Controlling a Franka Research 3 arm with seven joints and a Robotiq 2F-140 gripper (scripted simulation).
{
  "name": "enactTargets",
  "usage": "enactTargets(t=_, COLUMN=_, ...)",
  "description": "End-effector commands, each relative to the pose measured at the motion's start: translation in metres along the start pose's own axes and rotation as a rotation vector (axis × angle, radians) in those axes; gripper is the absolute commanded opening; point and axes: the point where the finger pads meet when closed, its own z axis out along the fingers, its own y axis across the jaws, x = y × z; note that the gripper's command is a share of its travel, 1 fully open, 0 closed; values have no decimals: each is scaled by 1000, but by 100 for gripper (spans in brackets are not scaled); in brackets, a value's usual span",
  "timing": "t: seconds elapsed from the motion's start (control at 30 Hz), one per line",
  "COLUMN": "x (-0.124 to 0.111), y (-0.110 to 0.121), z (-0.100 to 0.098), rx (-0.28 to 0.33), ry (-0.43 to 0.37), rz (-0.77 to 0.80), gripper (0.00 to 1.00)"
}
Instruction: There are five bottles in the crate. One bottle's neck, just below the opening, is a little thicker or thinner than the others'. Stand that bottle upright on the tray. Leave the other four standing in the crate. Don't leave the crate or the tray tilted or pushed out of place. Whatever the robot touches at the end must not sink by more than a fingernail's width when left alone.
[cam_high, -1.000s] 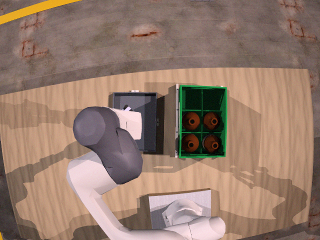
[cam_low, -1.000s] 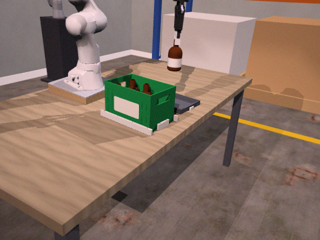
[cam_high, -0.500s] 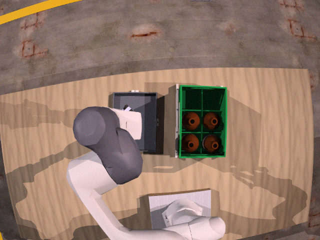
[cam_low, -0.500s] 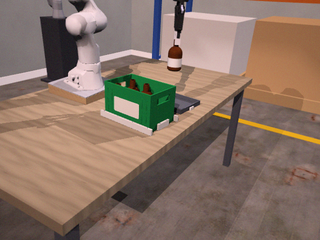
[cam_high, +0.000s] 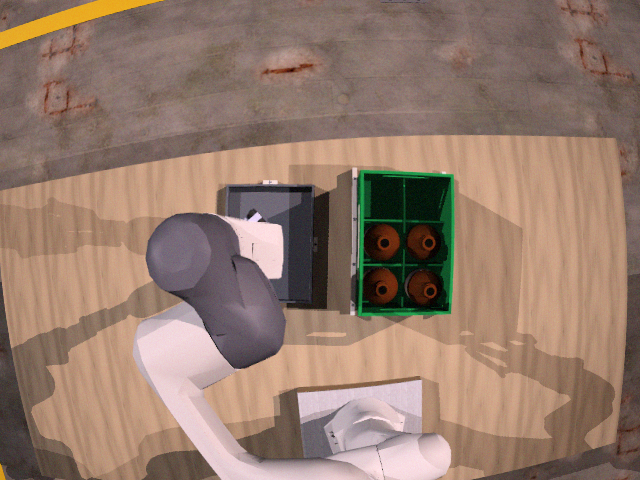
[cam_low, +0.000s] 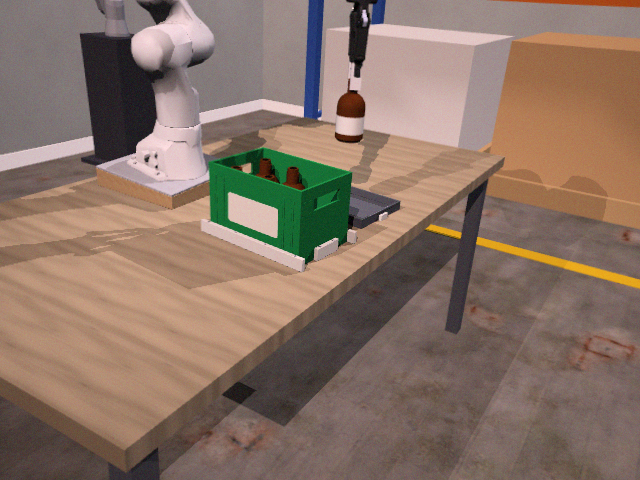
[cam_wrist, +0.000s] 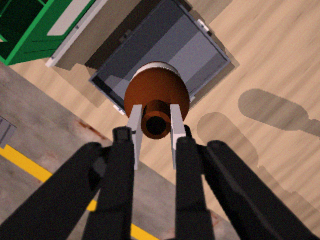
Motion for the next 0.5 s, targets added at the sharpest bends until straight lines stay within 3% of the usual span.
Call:
enactTargets(t=0.0, x=-3, y=2, z=0, rx=-1, ry=-9, rz=5, gripper=10)
enactTargets(t=0.47, x=-3, y=2, z=17, rx=-1, ry=-9, rz=5, gripper=10)
